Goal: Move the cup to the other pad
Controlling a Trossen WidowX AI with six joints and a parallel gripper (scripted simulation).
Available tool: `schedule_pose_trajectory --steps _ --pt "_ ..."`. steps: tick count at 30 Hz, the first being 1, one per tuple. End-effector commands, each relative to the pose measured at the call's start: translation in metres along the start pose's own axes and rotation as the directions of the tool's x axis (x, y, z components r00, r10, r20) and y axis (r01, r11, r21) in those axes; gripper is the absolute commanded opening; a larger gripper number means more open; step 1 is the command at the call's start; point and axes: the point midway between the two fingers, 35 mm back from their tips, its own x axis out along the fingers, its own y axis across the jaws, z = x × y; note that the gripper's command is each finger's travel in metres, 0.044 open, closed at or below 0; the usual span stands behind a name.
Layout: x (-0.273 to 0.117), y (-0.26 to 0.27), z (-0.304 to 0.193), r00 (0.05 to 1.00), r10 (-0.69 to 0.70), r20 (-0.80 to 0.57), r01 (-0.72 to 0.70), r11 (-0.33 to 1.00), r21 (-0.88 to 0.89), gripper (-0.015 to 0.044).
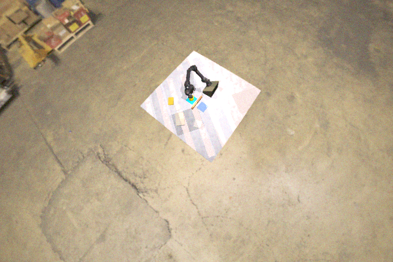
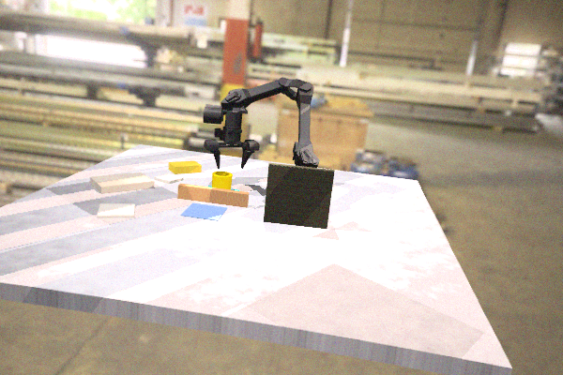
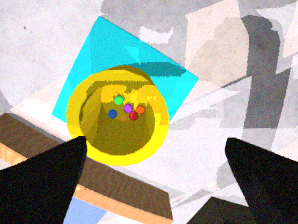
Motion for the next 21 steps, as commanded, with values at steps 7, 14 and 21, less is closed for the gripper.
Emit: schedule_pose_trajectory --steps 7,14,21 --pt "-0.034 0.003 0.0 1.0 0.008 0.0 -0.008 1.0 0.006 0.044" --pt "-0.057 0.002 0.0 1.0 0.007 0.002 -0.007 1.0 0.007 0.044" --pt "-0.055 0.002 0.001 1.0 0.009 0.006 -0.009 1.0 0.003 0.044"
